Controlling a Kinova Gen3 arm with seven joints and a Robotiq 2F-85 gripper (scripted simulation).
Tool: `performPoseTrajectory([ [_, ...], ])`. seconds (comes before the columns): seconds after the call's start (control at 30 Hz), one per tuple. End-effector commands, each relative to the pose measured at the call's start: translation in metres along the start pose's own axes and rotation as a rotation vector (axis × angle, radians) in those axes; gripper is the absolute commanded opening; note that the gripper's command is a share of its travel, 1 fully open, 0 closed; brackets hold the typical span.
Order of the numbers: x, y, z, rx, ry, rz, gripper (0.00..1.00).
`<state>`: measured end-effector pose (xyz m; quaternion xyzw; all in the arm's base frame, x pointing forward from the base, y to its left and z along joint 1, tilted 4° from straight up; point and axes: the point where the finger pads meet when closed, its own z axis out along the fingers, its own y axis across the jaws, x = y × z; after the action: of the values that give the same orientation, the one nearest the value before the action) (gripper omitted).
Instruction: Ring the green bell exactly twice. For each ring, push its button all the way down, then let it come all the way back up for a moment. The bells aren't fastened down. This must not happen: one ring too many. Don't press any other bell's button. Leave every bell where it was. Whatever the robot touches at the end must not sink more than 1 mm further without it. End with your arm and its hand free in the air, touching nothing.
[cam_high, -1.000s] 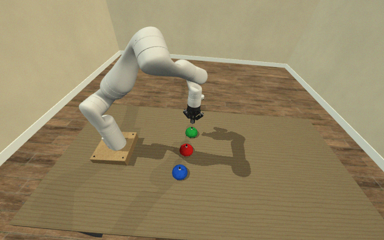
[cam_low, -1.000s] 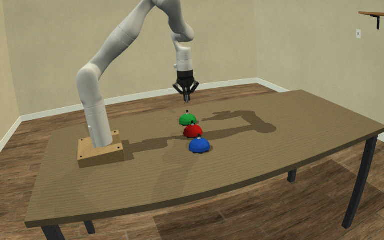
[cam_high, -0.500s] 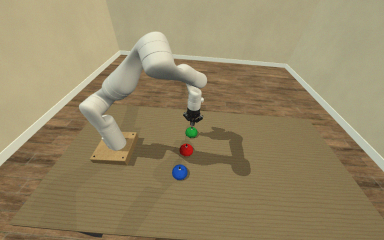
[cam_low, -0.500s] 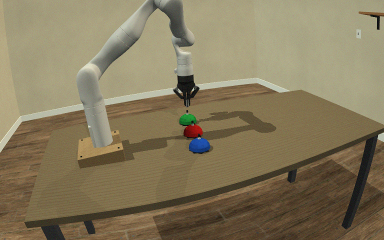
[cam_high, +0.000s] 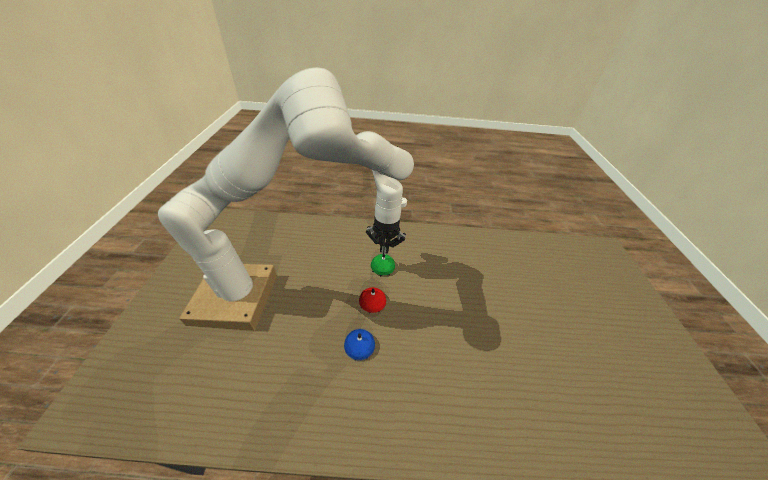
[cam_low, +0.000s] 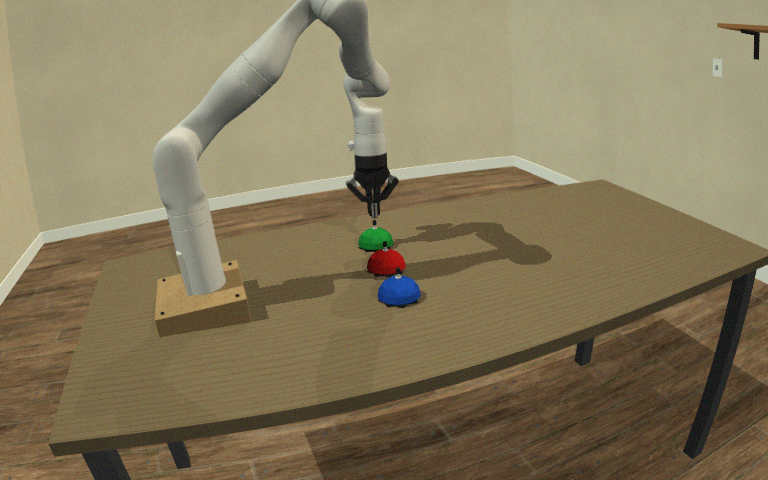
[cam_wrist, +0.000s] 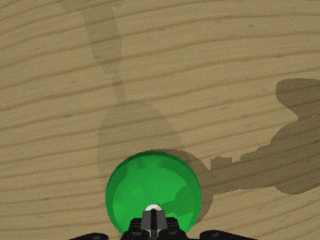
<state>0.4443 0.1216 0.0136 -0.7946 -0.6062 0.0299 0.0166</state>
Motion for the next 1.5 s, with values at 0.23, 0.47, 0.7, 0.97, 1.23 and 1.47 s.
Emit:
performPoseTrajectory([
  [0.23,0.0005,0.0001,-0.0003,-0.001,0.001,0.0,0.0],
  [0.47,0.0005,0.0001,-0.0003,-0.001,0.001,0.0,0.0],
  [0.7,0.0005,0.0001,-0.0003,-0.001,0.001,0.0,0.0],
  [0.97,0.0005,0.0001,-0.0003,-0.001,0.001,0.0,0.0],
  [1.23,0.0005,0.0001,-0.0001,-0.001,0.001,0.0,0.0],
  [1.47,0.0005,0.0001,0.0041,-0.001,0.001,0.0,0.0],
])
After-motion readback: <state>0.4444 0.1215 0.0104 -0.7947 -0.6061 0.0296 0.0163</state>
